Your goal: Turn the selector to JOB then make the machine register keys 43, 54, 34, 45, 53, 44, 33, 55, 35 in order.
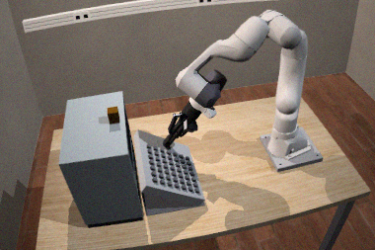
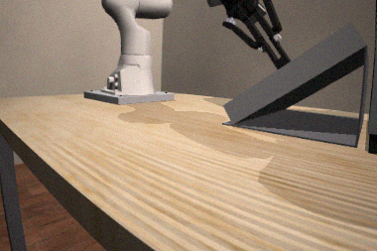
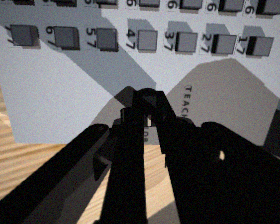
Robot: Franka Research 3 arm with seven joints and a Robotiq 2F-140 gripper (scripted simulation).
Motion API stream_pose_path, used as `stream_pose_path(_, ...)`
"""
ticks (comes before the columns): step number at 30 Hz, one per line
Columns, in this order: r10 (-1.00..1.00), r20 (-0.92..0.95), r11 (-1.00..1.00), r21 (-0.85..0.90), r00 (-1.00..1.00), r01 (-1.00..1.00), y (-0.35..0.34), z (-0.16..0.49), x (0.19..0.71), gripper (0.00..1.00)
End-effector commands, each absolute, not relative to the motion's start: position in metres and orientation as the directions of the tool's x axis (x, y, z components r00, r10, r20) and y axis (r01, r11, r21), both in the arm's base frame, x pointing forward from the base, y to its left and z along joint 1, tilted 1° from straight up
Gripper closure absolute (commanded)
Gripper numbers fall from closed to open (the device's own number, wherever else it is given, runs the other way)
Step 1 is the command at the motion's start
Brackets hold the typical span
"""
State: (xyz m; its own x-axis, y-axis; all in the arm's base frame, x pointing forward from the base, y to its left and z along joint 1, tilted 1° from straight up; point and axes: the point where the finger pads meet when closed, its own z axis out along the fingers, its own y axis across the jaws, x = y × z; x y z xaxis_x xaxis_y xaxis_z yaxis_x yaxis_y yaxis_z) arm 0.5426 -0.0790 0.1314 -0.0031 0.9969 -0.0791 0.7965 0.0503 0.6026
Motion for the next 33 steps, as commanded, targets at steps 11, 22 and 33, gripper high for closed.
stream_pose_path(11, 0.998, 0.021, -0.064, 0.570, 0.063, 0.819, -0.0807, 0.1323, 0.5436, 0.90)
stream_pose_path(22, 0.998, 0.022, -0.065, 0.570, 0.064, 0.819, -0.0807, 0.1323, 0.5436, 0.90)
stream_pose_path(33, 0.998, 0.022, -0.065, 0.570, 0.064, 0.819, -0.0807, 0.1323, 0.5436, 0.90)
